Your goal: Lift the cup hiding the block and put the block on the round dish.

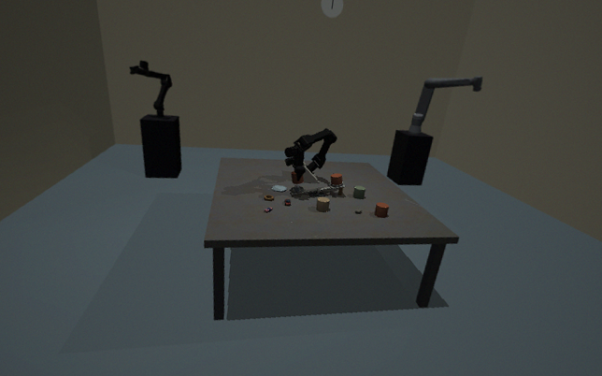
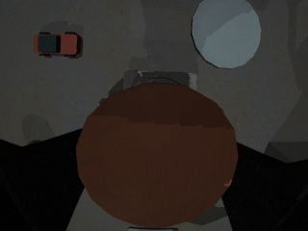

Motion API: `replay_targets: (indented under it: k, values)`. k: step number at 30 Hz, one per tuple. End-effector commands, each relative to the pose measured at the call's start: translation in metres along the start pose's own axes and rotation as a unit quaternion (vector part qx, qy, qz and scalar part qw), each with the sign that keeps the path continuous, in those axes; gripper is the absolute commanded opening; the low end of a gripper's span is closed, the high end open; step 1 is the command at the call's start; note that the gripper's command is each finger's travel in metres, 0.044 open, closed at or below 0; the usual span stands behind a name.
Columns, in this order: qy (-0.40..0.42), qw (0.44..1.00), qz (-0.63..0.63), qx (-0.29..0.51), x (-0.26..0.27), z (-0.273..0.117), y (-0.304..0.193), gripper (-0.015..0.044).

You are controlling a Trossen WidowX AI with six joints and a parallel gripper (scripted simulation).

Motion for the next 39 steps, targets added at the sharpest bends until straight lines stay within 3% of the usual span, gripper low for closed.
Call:
replay_targets:
  k: [1, 22, 39]
  values:
    - [0.003, 1.0, -0.001, -0.003, 0.0, -0.008, 0.001, 0.0]
    - [0.005, 1.0, 0.006, -0.003, -0.002, -0.036, 0.001, 0.0]
    - [0.002, 1.0, 0.008, 0.001, -0.001, -0.029, 0.0, 0.0]
Point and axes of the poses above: the point midway between the two fingers, 35 mm back from their tips, its own z axis out along the fingers, its own x axis across the jaws, y = z × x, the point moved 9 cm from there along -z, back along the fingers, and after that the axes turned 7 degrees about z, right-handed, at the moved point
